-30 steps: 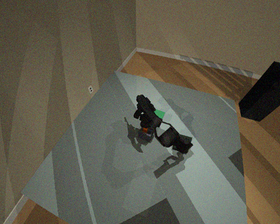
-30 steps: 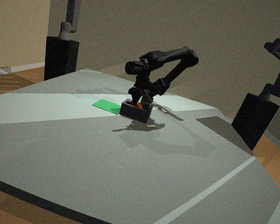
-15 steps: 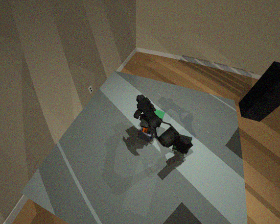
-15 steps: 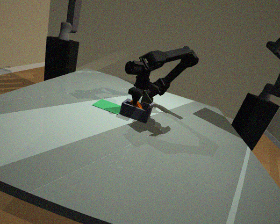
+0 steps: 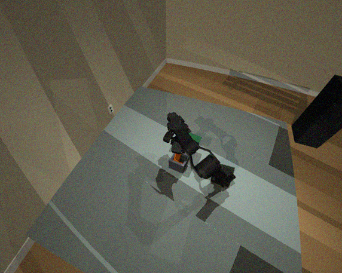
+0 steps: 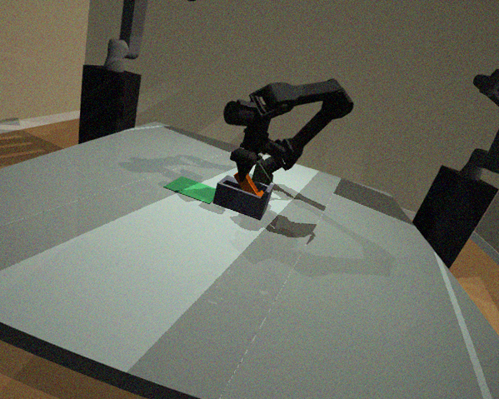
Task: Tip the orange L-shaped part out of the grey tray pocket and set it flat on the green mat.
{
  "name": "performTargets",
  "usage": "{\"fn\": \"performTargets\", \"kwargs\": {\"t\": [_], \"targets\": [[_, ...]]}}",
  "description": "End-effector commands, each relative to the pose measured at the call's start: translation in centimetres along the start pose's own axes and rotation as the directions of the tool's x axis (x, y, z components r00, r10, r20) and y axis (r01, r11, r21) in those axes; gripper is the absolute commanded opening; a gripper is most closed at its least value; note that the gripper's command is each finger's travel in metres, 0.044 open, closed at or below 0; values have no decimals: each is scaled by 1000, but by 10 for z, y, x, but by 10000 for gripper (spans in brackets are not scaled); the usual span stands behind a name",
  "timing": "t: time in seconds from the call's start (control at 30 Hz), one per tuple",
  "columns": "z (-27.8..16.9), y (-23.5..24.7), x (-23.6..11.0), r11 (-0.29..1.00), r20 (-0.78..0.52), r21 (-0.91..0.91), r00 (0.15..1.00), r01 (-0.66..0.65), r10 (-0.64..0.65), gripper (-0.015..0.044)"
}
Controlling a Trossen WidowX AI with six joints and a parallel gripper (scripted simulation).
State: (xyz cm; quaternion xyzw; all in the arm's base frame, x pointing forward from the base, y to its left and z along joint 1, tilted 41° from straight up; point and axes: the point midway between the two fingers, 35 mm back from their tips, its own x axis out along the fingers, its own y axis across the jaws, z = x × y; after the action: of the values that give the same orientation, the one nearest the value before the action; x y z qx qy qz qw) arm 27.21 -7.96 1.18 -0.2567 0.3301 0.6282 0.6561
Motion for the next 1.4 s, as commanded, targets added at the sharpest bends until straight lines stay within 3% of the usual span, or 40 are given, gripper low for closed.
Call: {"fn": "performTargets", "kwargs": {"t": [0.0, 1.37], "targets": [[0, -1, -8, 1000, -1, -1, 1000, 6, -6, 0], [0, 0, -67, 1000, -2, 0, 1000, 5, -5, 0]]}}
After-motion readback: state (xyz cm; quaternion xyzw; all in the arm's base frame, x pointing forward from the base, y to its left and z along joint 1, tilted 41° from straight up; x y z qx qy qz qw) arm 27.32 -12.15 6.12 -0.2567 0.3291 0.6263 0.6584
